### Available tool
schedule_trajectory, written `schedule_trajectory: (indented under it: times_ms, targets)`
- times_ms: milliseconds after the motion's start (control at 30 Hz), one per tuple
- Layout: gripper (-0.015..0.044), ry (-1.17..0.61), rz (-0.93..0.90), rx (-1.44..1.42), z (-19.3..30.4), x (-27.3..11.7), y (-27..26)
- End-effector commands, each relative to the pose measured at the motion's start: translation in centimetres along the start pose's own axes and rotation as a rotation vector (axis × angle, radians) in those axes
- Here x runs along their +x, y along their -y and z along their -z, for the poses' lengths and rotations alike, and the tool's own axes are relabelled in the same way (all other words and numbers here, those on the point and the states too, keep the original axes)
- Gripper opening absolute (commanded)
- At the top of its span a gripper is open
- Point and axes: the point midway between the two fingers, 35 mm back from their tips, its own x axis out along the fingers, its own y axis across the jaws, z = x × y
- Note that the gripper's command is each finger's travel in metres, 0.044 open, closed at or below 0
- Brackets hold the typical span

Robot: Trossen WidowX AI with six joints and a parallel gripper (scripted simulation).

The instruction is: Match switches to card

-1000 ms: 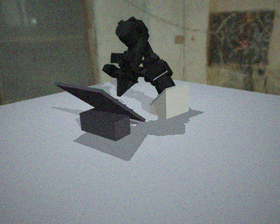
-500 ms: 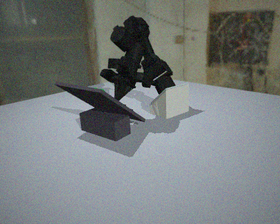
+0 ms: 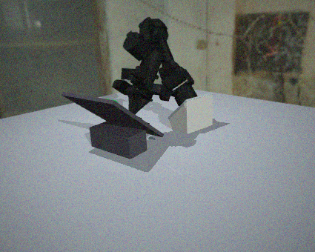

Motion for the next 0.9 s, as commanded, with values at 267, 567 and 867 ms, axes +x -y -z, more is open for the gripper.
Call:
schedule_trajectory:
  times_ms: [267, 567, 867]
  targets:
    - [0.0, 0.001, -0.005, -0.005, -0.01, 0.06, -0.09]
    - [0.0, 0.001, -0.005, -0.005, -0.02, 0.18, -0.09]
    - [0.0, 0.002, -0.005, -0.005, -0.02, 0.3, -0.09]
